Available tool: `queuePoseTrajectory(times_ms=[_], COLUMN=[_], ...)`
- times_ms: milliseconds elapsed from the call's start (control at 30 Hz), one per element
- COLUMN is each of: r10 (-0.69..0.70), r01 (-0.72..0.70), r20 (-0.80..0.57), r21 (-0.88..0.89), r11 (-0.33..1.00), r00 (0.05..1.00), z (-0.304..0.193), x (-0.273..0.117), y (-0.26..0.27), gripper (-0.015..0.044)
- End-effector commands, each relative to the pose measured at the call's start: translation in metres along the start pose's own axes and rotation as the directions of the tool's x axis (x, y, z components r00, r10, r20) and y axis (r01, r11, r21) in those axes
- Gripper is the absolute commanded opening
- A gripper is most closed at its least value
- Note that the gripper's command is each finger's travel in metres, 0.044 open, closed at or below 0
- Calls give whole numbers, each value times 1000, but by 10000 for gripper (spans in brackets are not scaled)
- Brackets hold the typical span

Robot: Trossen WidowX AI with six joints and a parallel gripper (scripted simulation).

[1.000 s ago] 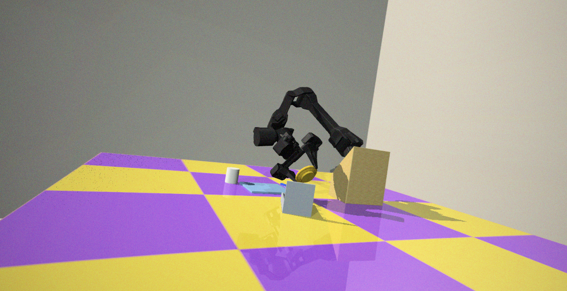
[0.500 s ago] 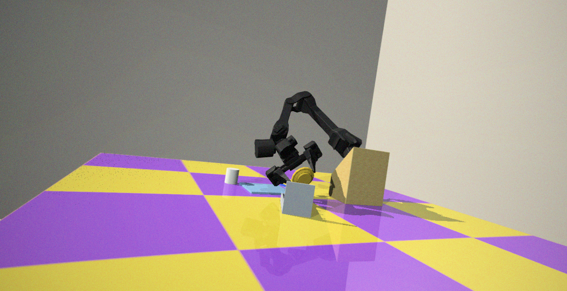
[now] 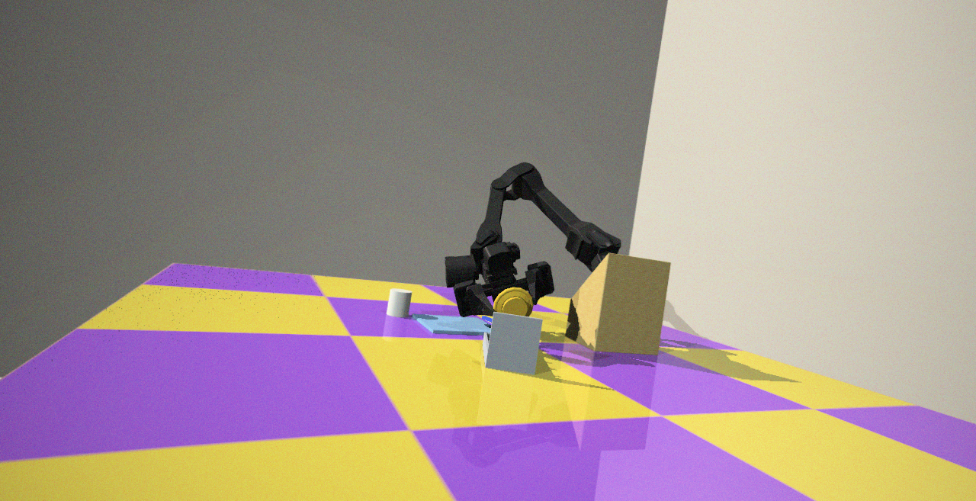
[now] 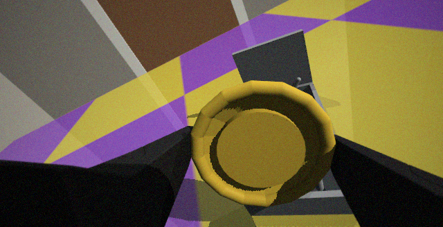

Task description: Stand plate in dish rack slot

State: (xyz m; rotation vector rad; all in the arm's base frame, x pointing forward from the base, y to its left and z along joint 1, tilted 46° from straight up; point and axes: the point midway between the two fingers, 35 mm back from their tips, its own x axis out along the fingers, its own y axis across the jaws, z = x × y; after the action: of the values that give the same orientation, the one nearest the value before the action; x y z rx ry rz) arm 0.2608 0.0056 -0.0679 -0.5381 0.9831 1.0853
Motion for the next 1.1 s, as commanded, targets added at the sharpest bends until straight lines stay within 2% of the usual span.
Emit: queuePoseTrajectory(times_ms=[0, 367, 1067], r10=[-30, -125, -129], r01=[36, 187, 188], r20=[62, 197, 191], r21=[-100, -337, -336], r11=[994, 923, 923], r00=[998, 972, 973], z=[-1, -6, -2], x=[-4, -15, 1], y=[1, -5, -7], gripper=[0, 0, 0])
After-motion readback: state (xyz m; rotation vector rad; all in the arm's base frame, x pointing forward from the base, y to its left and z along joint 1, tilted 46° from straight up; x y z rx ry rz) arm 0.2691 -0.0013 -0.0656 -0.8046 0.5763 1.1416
